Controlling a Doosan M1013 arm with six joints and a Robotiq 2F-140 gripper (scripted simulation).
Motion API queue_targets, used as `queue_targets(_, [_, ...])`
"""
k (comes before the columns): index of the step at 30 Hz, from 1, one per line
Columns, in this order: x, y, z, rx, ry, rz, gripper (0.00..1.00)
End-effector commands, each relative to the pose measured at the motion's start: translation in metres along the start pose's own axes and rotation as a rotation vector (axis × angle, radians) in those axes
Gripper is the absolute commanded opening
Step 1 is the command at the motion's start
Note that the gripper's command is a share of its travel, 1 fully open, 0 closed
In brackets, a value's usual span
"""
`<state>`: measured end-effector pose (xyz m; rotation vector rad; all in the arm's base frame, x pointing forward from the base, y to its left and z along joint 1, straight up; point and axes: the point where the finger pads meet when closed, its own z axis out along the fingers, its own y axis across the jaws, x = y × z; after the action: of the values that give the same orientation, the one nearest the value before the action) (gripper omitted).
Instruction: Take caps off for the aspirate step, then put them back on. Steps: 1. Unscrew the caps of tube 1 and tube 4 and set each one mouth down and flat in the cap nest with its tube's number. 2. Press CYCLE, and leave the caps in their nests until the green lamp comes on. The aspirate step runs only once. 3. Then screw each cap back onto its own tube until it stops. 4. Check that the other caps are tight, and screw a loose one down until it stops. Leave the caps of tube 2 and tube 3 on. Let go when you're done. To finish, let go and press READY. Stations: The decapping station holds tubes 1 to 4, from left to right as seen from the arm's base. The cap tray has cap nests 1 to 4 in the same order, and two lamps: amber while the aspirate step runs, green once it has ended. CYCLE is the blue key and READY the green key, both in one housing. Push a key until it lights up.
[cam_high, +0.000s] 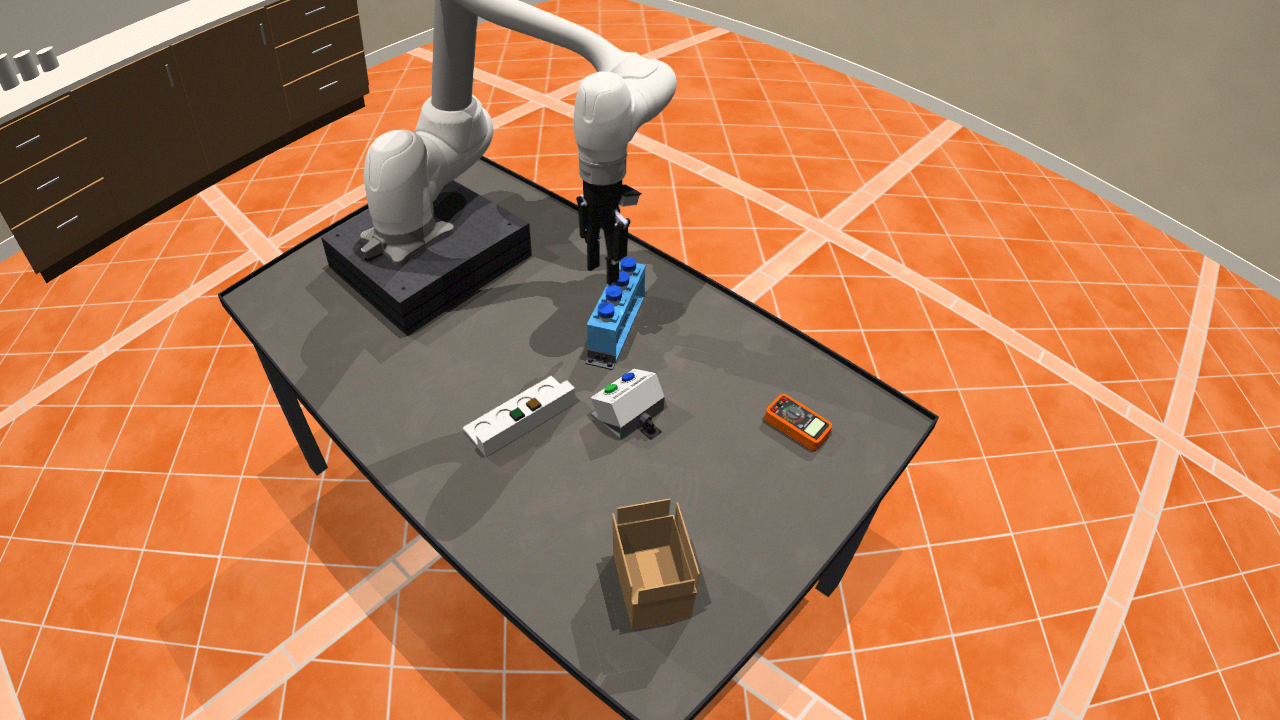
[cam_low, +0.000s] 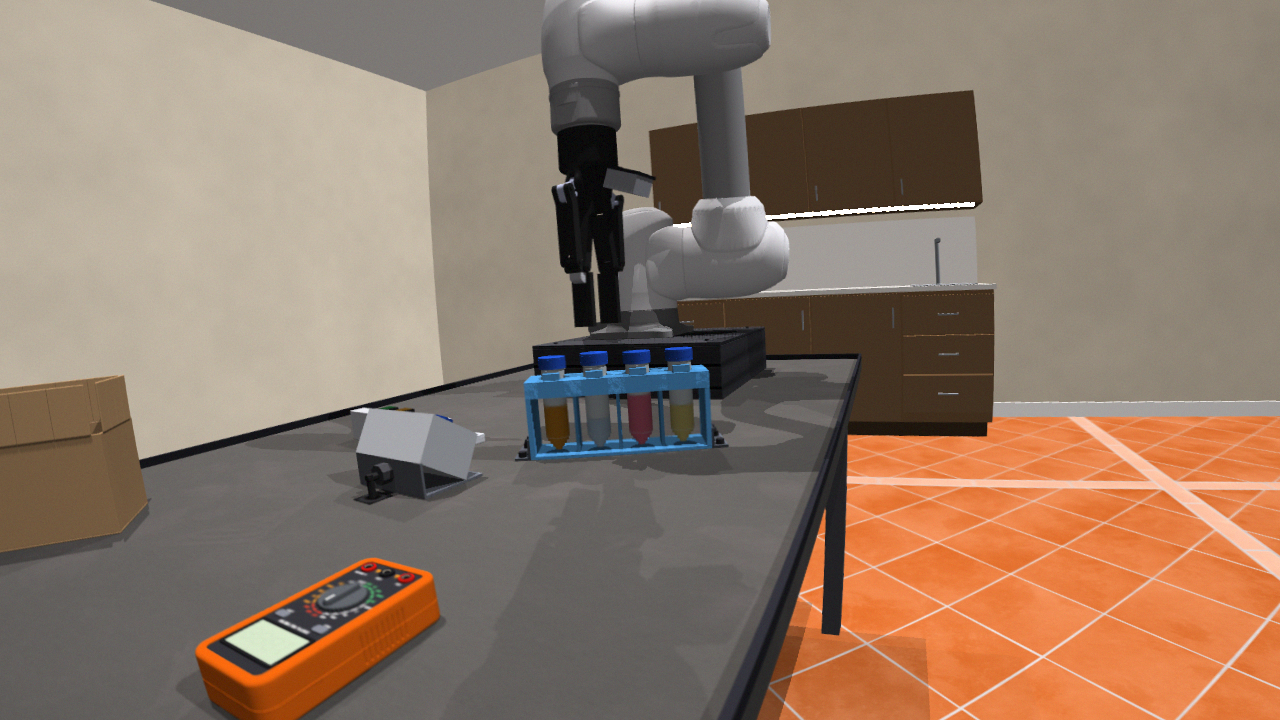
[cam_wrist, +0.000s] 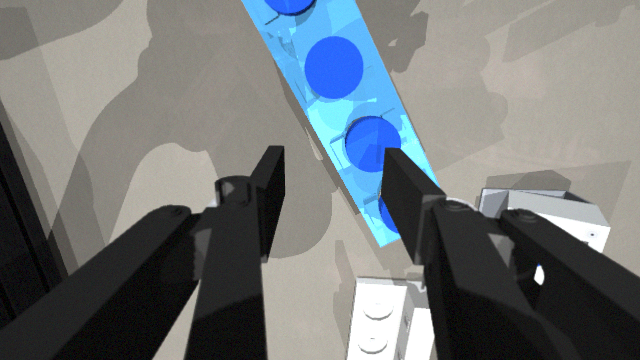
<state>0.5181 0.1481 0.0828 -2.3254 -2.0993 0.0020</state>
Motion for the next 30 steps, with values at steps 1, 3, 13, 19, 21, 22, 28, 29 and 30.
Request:
queue_targets(1, [0.026, -0.006, -0.001, -0.001, -0.001, 0.001, 0.41])
queue_targets(3, [0.026, -0.006, -0.001, -0.001, -0.001, 0.001, 0.41])
queue_targets(13, [0.097, -0.025, 0.0, -0.001, -0.001, 0.001, 0.41])
queue_targets(19, [0.097, -0.025, 0.005, -0.001, -0.001, 0.001, 0.41])
queue_targets(21, [0.097, -0.025, 0.008, -0.001, -0.001, 0.001, 0.41])
queue_targets(22, [0.097, -0.025, 0.011, -0.001, -0.001, 0.001, 0.41])
queue_targets(28, [0.097, -0.025, 0.03, -0.001, -0.001, 0.001, 0.41])
queue_targets(29, [0.097, -0.025, 0.033, -0.001, -0.001, 0.001, 0.41])
queue_targets(30, [0.097, -0.025, 0.035, -0.001, -0.001, 0.001, 0.41])
